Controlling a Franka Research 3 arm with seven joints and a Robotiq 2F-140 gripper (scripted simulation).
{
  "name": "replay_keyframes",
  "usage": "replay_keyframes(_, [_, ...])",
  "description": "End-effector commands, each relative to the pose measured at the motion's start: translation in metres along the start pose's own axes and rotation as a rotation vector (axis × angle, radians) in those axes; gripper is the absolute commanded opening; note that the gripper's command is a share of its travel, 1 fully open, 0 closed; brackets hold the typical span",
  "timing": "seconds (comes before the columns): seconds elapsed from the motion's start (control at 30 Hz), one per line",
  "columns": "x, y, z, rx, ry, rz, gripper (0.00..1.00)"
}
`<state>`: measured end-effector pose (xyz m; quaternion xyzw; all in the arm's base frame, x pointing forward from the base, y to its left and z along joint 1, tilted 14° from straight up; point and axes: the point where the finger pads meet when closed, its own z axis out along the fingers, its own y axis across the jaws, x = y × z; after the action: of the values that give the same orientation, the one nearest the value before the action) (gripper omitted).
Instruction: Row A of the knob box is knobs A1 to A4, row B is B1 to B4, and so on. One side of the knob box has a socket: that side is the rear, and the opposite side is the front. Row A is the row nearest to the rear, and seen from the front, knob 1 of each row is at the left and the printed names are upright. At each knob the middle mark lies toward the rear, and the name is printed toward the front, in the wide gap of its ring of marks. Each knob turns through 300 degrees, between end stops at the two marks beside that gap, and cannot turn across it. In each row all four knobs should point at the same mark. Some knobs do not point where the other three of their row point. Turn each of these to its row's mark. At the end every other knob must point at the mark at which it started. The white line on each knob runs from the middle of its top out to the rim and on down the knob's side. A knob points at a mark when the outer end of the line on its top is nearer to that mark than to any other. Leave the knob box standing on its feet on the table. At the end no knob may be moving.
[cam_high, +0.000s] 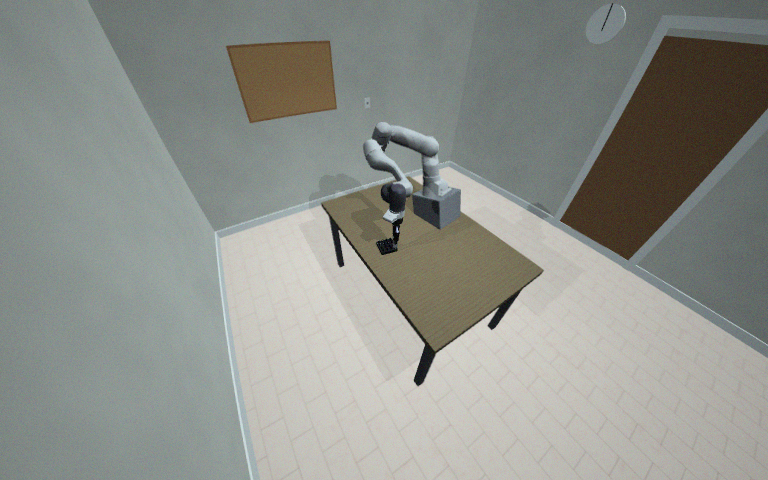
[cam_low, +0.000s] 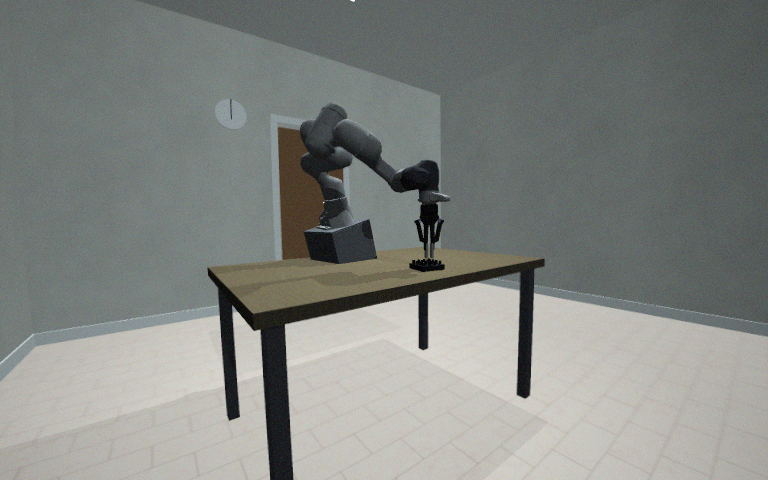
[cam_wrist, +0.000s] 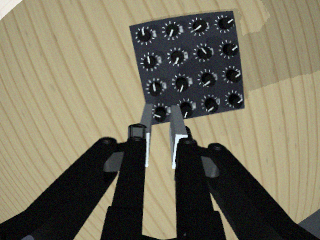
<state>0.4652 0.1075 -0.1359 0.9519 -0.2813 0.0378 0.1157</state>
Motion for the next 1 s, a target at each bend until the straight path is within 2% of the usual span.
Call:
replay_keyframes(0.0, [0.0007, -0.0015, 0.0027, 0.004, 0.002, 0.006, 0.12])
replay_keyframes(0.33, [0.0007, -0.0016, 0.0097, 0.004, 0.002, 0.006, 0.12])
replay_keyframes(0.97, [0.0007, -0.0016, 0.0106, 0.004, 0.002, 0.006, 0.12])
